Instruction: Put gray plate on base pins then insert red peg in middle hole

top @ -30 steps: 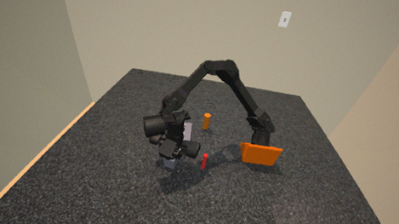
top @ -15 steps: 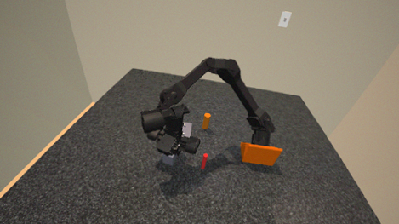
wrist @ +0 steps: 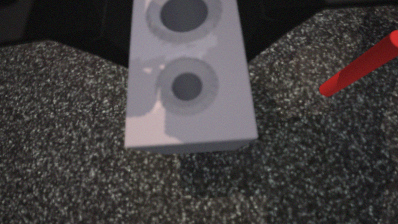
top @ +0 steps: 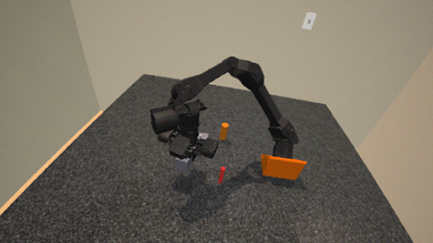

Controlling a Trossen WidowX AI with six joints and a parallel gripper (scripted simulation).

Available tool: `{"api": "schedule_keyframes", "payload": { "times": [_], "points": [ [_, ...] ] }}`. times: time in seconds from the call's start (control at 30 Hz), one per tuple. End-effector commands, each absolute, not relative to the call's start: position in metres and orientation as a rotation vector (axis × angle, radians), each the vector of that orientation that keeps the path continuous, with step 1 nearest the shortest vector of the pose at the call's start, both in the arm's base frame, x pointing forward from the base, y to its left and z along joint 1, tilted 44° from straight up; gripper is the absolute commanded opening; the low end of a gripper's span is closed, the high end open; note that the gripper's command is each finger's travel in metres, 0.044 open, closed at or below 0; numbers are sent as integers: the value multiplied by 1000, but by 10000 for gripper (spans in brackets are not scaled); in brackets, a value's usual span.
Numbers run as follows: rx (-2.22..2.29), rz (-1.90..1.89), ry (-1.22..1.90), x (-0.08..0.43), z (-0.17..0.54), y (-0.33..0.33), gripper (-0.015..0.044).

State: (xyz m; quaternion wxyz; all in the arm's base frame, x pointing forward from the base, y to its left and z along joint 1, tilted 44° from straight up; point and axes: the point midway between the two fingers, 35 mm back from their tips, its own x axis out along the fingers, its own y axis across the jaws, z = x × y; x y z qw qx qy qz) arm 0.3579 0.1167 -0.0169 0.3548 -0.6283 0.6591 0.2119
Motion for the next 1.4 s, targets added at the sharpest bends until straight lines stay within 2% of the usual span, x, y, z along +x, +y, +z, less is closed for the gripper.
{"api": "schedule_keyframes", "payload": {
  "times": [0.0,0.6,1.37],
  "points": [
    [-1617,549,1702,356,-8,126,0],
    [-1618,548,1705,347,30,157,0],
    [-1689,661,1692,359,53,87,0]
  ]
}}
